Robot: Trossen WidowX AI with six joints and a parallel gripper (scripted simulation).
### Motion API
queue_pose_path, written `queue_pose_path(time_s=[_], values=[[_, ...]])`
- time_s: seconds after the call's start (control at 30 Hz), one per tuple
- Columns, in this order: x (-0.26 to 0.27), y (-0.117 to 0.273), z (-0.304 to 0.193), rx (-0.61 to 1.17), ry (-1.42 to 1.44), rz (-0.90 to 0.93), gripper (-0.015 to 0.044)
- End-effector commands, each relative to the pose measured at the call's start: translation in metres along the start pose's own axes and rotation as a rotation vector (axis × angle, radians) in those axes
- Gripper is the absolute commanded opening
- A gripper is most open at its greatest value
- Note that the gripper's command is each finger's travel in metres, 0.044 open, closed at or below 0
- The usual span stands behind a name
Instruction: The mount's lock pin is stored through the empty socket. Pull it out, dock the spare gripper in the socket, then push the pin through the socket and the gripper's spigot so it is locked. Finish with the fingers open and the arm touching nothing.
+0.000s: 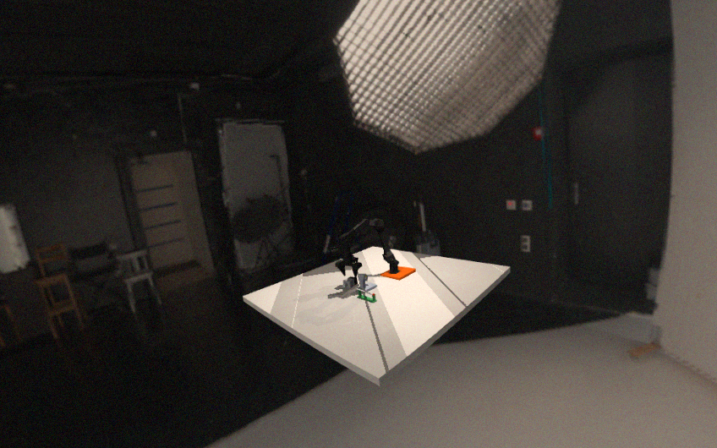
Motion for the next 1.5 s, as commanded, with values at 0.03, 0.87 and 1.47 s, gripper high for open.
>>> queue_pose_path(time_s=[0.03, 0.87, 1.47], values=[[0.000, -0.002, 0.000, -0.004, 0.000, -0.004, 0.0440], [-0.001, 0.059, 0.001, -0.003, 0.000, -0.003, 0.0440], [-0.002, 0.049, 0.043, 0.536, 0.009, 0.061, 0.0440]])
Point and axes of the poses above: the point midway between the two fingers, 35 mm back from their tips, its own y axis back along the fingers, its own x axis across the jaws, z = x × y, the point moved 9 cm from there along y, back along the fingers, and after that the axes turned 4 degrees about y, right-handed, at the moved point
